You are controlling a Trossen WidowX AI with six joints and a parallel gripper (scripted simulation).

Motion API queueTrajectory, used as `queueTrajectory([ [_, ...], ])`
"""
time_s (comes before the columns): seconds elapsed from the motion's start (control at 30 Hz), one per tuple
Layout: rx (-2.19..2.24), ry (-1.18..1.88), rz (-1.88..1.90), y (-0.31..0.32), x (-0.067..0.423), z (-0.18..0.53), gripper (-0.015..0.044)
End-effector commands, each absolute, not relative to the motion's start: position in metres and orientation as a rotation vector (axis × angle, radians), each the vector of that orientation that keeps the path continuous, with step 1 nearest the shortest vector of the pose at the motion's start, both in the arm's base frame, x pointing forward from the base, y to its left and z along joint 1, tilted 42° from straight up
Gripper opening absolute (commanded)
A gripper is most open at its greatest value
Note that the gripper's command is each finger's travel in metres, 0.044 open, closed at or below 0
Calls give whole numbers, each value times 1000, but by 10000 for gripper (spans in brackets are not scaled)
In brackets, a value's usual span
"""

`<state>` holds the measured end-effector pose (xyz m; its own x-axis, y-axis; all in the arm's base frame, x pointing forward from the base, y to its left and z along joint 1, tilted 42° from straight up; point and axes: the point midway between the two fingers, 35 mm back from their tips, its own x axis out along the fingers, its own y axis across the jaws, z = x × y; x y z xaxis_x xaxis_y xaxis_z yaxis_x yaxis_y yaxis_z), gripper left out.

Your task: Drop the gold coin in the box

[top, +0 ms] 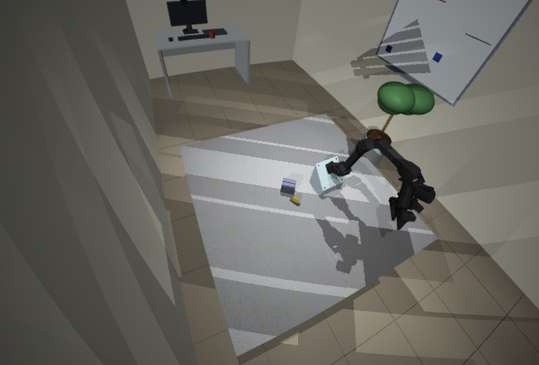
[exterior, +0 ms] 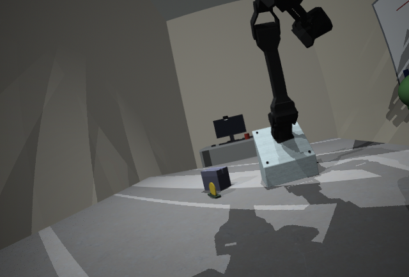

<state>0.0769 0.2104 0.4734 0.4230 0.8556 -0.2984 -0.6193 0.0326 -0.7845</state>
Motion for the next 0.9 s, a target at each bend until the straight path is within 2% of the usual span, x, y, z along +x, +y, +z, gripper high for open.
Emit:
queueTrajectory([
  [0.0,-1021,-280,1158,211,78,473,374],
  [0.13,-976,-142,1136,225,97,452,269],
  [0.27,-856,129,1068,242,142,408,164],
  [0.6,-545,669,858,225,240,300,161],
  [0.87,-36,1123,567,168,295,204,161],
])
